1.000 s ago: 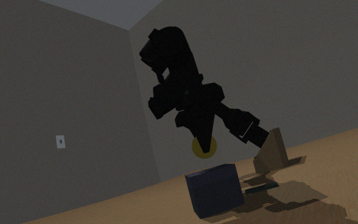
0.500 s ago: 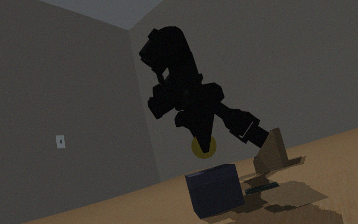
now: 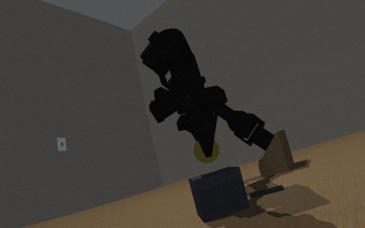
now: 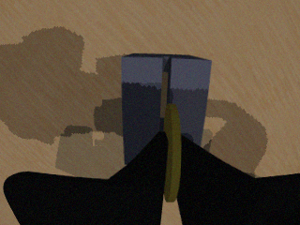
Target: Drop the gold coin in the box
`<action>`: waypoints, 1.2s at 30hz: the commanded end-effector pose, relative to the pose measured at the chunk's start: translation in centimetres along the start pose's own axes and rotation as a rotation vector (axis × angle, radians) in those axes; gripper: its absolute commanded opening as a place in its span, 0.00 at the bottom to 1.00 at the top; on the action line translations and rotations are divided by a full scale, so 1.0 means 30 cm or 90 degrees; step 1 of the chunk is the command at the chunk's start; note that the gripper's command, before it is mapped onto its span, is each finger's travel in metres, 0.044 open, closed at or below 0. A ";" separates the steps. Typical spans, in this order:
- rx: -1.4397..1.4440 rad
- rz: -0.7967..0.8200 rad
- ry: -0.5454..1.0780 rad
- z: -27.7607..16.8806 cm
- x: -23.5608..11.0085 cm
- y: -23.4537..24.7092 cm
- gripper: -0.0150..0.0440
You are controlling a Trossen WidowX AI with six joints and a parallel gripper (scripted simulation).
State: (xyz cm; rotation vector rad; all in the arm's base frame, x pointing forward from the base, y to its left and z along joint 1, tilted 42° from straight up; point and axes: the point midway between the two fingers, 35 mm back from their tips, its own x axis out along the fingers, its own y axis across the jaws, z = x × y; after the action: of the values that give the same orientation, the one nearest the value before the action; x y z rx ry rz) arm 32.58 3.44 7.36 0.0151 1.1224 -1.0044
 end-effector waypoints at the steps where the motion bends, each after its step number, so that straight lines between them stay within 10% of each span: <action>1: 0.000 0.000 0.000 -0.001 0.000 0.000 0.25; 36: -0.003 0.000 -0.001 0.000 0.043 -0.005 0.25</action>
State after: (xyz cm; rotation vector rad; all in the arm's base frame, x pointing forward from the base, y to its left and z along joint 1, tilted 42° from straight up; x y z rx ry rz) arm 32.70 2.74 6.64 0.0191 1.1205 -0.9995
